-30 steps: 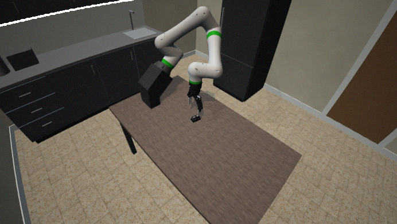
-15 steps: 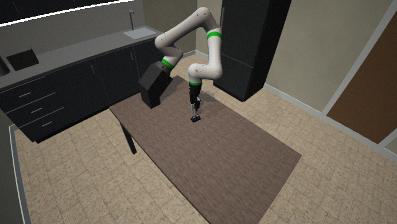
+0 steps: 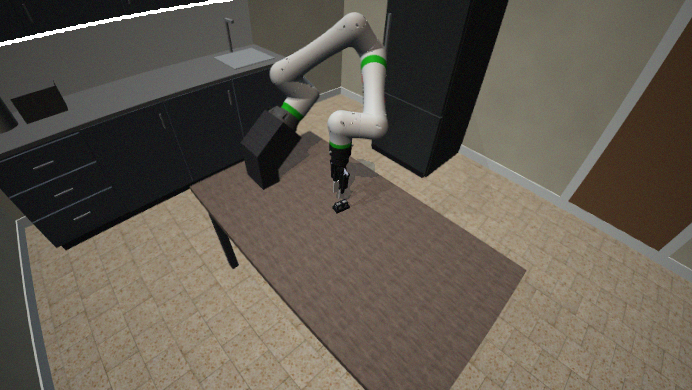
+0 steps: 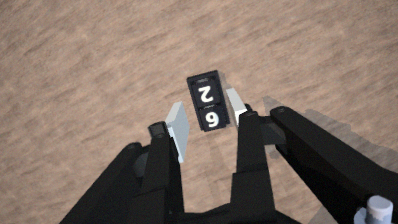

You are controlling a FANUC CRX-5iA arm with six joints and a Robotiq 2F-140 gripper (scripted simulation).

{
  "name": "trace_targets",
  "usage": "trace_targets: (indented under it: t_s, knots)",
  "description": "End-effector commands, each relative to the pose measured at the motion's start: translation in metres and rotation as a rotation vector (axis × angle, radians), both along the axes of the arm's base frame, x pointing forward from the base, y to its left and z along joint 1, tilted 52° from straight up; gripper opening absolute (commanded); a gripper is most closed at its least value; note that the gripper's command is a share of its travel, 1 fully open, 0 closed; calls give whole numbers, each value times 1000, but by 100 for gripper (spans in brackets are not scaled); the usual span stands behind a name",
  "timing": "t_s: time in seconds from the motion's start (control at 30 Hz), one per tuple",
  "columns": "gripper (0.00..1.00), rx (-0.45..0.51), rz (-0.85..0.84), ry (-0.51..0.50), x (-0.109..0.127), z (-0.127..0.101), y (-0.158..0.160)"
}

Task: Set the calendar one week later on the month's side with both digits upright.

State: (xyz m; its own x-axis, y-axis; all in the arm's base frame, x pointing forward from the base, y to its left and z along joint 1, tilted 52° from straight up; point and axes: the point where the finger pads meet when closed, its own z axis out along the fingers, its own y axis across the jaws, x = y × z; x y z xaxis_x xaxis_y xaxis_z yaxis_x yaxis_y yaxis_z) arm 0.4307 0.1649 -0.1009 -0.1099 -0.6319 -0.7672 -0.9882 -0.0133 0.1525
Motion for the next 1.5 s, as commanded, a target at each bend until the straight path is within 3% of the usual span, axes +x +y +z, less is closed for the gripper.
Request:
trace_targets:
  t_s: [0.0, 1.47]
  knots:
    - [28, 0, 0, 0, 0, 0, 0]
    - [28, 2, 0, -1, -3, -20, 26]
